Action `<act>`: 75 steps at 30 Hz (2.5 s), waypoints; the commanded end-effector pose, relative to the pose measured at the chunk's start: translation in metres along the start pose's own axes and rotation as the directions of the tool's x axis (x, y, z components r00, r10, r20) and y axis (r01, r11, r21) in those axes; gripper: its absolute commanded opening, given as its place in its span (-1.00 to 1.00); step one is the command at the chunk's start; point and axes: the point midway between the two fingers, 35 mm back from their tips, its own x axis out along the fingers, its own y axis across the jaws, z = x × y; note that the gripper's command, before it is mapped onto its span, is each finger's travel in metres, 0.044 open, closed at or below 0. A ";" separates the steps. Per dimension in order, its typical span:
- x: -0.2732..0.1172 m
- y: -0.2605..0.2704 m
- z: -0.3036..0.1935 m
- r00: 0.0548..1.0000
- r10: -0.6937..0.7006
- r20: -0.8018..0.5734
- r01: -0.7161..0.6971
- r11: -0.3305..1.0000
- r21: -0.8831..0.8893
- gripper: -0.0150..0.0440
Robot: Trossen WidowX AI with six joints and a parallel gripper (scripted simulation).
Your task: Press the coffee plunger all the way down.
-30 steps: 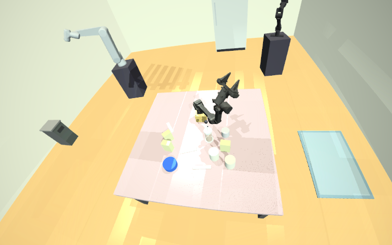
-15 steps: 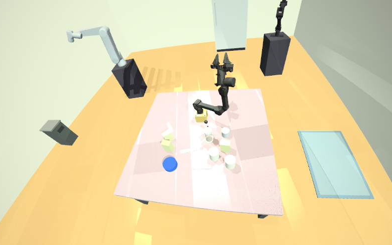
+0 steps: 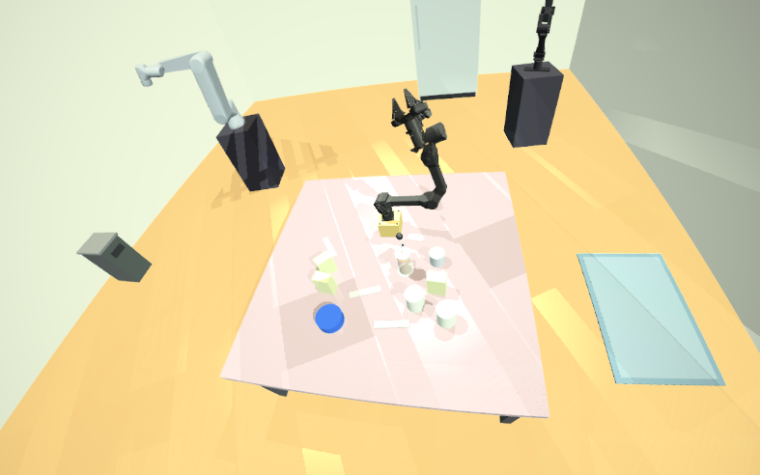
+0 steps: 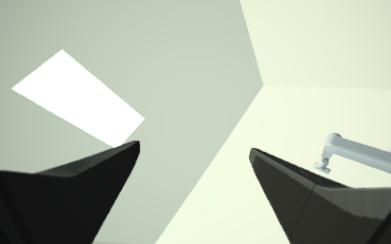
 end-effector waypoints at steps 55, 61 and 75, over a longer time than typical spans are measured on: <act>-0.389 -0.115 -0.180 -0.885 0.353 -0.305 -0.184 0.337 0.923 1.00; -0.399 -0.125 -0.179 -0.884 0.351 -0.310 -0.188 0.342 0.921 1.00; -0.416 -0.117 -0.185 -0.883 0.352 -0.311 -0.188 0.342 0.921 1.00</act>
